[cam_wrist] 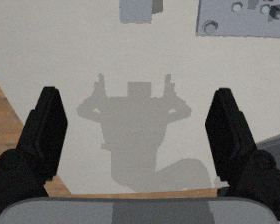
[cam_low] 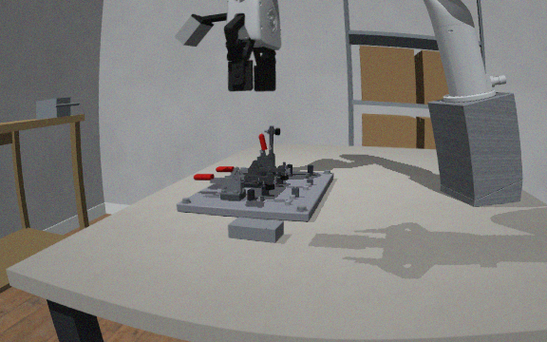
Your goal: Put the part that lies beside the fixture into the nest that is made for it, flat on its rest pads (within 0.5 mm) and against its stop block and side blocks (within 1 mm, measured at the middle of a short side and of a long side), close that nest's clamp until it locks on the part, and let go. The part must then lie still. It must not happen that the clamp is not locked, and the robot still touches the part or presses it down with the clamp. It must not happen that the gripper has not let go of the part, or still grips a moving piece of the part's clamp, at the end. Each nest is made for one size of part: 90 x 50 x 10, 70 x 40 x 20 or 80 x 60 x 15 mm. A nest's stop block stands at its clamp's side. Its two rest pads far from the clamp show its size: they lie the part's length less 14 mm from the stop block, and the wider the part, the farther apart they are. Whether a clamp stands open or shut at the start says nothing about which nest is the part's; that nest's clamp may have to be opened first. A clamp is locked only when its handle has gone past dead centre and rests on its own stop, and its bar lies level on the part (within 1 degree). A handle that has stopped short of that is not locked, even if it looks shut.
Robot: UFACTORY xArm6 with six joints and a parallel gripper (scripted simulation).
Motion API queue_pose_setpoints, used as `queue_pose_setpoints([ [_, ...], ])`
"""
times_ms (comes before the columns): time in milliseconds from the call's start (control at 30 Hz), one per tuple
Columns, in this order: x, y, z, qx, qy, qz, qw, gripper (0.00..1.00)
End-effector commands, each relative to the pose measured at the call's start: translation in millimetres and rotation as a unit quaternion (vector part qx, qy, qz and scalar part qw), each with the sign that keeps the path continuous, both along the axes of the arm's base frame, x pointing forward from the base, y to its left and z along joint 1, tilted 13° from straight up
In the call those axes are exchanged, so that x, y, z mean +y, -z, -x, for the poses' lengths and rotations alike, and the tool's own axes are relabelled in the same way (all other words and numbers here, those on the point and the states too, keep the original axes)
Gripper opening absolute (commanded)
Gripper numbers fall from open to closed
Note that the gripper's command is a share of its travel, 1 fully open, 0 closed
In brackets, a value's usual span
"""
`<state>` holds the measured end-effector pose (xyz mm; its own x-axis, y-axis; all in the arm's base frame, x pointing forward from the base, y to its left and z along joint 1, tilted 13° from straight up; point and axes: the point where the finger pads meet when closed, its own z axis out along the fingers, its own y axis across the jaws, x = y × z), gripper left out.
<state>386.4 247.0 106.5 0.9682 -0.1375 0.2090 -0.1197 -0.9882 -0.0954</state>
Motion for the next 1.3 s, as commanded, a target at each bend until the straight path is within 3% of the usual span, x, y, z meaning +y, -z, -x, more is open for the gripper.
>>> queue_pose_setpoints([
  [0, 1, -2, -1, -0.002, 0.0, -0.001, 1.0, 1.0],
  [367, 1, 3, -2, -0.002, 0.0, -0.001, 1.0, 1.0],
  [767, 3, 32, -9, -0.002, 0.0, -0.001, 1.0, 1.0],
  [1267, 8, 105, -25, -0.002, 0.0, -0.001, 1.0, 1.0],
])
